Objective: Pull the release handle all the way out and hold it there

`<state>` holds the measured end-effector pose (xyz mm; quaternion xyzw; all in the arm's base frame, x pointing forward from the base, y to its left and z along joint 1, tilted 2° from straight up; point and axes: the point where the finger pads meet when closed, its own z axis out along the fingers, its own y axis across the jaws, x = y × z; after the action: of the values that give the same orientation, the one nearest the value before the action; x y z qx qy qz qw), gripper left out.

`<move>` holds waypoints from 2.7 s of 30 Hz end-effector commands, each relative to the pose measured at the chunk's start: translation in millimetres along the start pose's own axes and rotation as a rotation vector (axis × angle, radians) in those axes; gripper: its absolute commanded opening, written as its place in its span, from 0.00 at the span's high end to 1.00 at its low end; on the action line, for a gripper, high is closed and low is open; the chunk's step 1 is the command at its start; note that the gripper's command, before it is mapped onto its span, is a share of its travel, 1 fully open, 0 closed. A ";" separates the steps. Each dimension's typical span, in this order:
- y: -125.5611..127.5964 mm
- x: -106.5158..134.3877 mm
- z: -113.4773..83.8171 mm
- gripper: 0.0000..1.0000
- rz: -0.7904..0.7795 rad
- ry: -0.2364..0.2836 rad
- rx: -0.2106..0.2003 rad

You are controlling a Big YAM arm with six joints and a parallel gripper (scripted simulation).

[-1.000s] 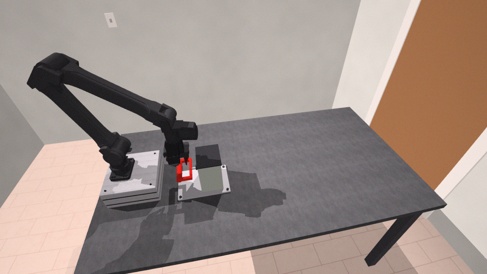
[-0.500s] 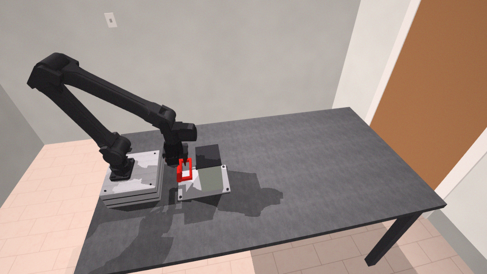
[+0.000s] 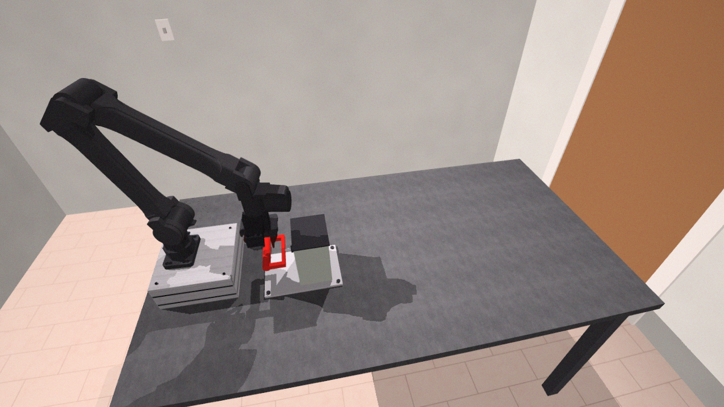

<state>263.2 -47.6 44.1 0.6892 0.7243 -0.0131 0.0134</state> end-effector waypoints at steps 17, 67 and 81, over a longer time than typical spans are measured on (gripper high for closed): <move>-1.1 -1.5 5.5 0.52 0.006 0.005 0.008; 16.5 -6.5 -8.5 0.52 0.017 -0.005 -0.019; 16.8 -6.5 -7.8 0.52 0.015 -0.005 -0.017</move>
<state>263.2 -47.5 42.5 0.6892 0.7243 -0.0137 0.0118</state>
